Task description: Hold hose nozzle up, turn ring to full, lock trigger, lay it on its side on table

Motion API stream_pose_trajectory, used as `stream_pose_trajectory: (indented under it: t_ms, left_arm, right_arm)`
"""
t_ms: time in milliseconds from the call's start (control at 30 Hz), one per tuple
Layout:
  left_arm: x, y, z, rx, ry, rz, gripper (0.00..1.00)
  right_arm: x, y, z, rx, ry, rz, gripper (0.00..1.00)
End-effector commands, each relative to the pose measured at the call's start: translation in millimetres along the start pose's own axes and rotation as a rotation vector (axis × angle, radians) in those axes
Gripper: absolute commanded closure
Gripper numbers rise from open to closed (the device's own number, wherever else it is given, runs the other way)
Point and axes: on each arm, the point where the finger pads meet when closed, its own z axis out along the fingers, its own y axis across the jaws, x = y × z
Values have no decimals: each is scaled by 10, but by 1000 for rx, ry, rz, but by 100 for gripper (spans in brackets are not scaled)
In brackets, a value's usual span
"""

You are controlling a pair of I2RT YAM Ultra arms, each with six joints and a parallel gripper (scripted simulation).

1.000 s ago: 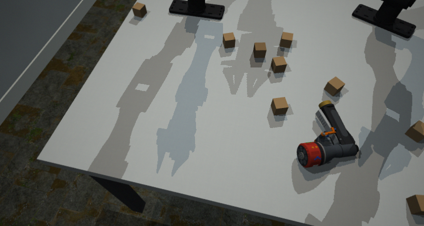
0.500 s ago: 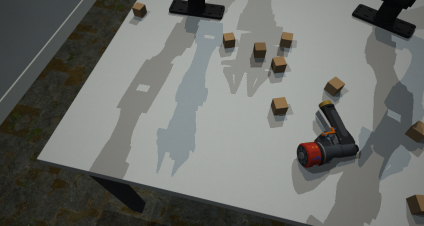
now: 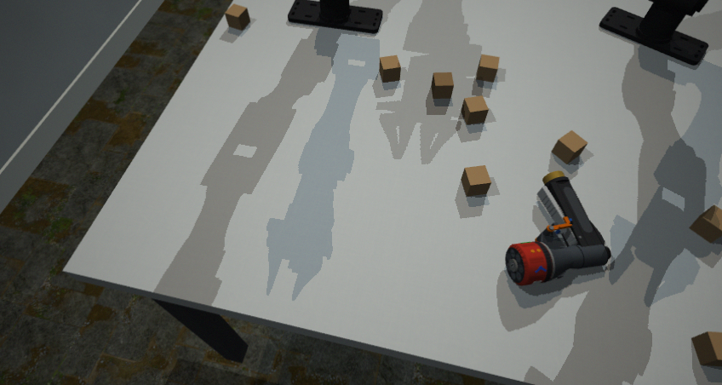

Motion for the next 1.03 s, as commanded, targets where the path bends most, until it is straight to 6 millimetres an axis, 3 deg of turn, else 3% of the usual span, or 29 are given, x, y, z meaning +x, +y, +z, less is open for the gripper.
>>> stream_pose_trajectory:
  t_ms: [0, 567, 667, 1000]
  left_arm:
    - [-140, -39, -74, 8, -43, 4, 49]
    - [-77, 1, -69, 0, -31, 4, 49]
    - [-168, 8, -87, -2, -44, 4, 49]
    - [-186, 17, -91, -4, -46, 4, 49]
  right_arm:
    - [-204, 54, -61, -16, -39, -5, 63]
    - [-217, -5, -62, 2, -42, -4, 63]
    - [-217, -13, -62, 5, -42, -4, 63]
    - [-217, -25, -62, 8, -42, -4, 63]
